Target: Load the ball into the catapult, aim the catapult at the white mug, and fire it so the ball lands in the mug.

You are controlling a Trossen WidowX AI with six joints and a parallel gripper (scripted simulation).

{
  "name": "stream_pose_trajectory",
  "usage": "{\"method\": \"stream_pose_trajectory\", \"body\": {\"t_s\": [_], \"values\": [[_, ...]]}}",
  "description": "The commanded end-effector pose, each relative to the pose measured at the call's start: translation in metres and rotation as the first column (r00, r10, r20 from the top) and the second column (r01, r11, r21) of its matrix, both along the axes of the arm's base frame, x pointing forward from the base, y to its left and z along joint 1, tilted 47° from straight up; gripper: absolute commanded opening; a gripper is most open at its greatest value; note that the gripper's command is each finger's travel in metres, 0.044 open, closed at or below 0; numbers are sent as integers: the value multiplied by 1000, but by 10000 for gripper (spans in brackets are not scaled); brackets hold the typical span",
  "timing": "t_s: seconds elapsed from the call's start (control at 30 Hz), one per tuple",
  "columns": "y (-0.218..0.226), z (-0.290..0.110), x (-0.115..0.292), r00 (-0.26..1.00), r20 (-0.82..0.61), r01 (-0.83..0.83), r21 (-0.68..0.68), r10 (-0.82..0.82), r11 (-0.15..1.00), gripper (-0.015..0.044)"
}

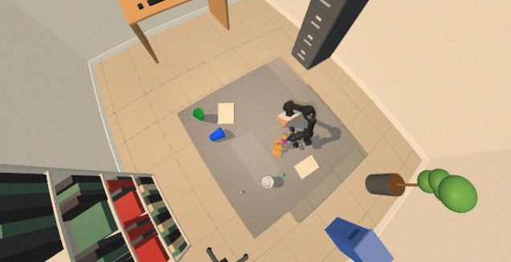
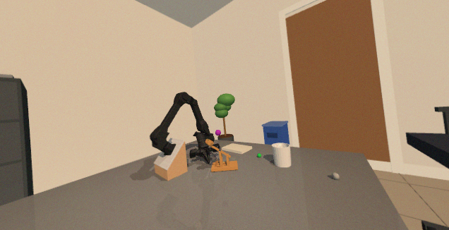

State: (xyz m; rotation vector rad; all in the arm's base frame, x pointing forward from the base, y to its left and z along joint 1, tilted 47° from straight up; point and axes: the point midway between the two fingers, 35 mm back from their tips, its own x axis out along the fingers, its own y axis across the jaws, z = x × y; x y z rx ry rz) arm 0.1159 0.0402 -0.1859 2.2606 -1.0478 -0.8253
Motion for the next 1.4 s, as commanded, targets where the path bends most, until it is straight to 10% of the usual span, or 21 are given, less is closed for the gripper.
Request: {"method": "stream_pose_trajectory", "body": {"t_s": [0.0, 0.37, 0.93, 1.37], "values": [[7, 1, -1, 1000, -4, 1, -3, -1, 1000, 0], [125, 55, -17, 1000, -2, 0, 9, 0, 1000, 0], [157, 25, 29, 949, 107, 239, 370, -297, 898, 440], [195, 18, 83, 811, 151, 349, 649, -565, 676, 440]]}}
